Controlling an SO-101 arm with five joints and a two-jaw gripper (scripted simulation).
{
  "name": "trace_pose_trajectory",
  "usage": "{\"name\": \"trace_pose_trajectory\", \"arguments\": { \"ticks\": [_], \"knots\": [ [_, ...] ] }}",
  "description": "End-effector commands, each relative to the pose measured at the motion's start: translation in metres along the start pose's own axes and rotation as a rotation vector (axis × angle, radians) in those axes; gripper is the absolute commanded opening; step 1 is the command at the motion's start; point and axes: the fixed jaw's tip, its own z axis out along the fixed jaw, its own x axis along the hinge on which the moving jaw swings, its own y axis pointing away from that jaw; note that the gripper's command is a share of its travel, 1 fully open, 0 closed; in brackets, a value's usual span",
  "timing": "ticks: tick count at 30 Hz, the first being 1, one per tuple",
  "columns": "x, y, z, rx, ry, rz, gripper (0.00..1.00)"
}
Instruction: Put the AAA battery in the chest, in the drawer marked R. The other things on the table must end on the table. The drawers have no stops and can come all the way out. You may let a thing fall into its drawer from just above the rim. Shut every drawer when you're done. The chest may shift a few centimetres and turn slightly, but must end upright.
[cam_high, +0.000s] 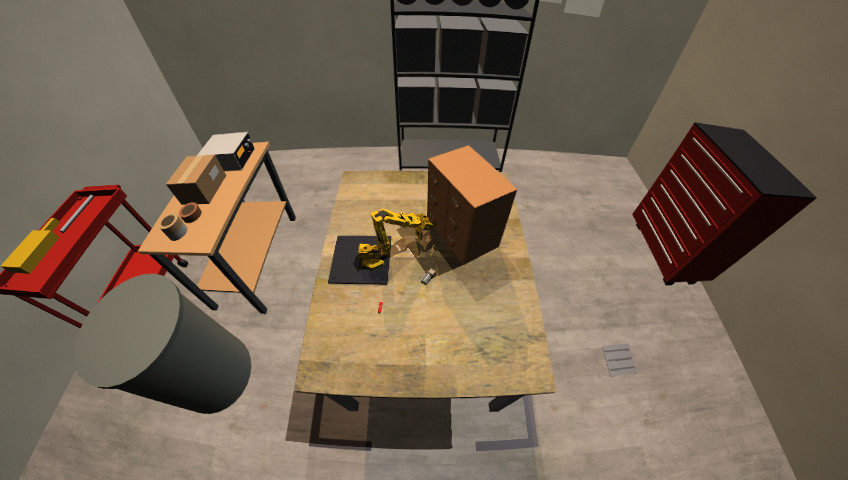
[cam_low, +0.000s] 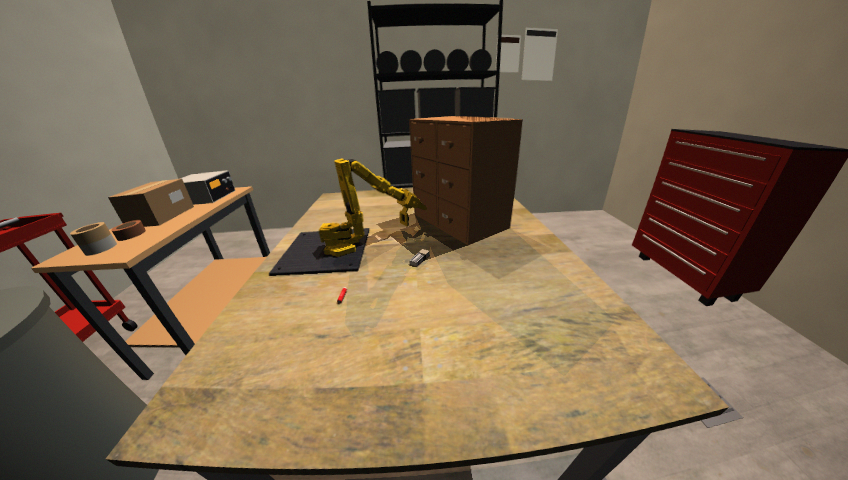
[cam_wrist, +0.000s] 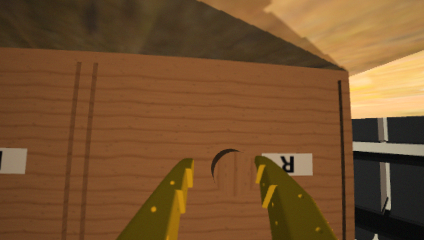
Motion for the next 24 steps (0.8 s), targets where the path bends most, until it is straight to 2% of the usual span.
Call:
{"name": "trace_pose_trajectory", "arguments": {
  "ticks": [1, 24],
  "knots": [
    [-0.001, 0.0016, 0.0018, -0.004, -0.003, 0.005, 0.14],
    [-0.001, 0.0016, 0.0018, -0.004, -0.003, 0.005, 0.0]
  ]
}}
